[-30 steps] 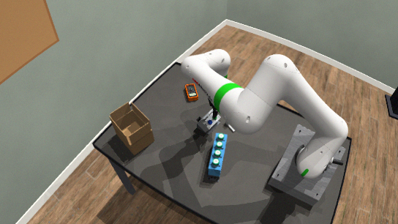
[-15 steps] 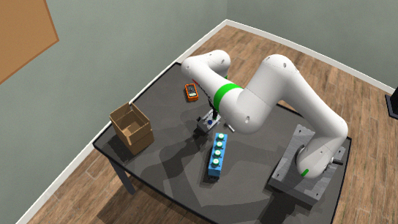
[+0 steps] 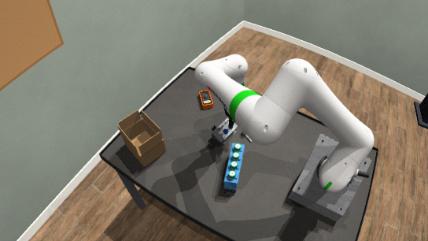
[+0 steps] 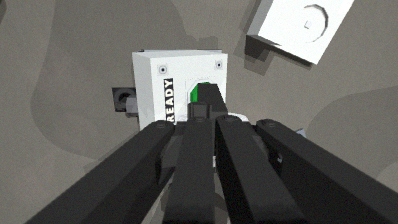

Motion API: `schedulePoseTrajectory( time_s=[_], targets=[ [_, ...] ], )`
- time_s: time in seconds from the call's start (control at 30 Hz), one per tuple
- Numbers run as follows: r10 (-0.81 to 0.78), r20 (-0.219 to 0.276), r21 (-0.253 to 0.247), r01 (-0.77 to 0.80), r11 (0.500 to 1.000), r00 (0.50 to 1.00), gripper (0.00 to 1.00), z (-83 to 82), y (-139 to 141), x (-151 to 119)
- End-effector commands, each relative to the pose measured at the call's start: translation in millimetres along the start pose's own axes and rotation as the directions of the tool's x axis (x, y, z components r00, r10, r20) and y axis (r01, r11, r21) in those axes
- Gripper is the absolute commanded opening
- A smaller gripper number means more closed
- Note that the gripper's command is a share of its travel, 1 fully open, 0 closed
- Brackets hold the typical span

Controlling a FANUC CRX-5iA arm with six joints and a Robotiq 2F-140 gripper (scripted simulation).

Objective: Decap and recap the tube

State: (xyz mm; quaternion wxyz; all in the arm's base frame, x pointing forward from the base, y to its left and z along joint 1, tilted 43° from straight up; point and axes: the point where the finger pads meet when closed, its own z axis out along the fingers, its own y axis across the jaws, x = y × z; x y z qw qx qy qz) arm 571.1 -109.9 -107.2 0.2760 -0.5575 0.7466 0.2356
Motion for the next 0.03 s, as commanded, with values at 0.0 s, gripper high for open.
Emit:
schedulePoseTrajectory(
  time_s=[0.0],
  targets=[
    [0.0, -0.001, 0.002, 0.0, 1.0, 1.0, 0.1, -0.2, -0.6, 0.2]
  ],
)
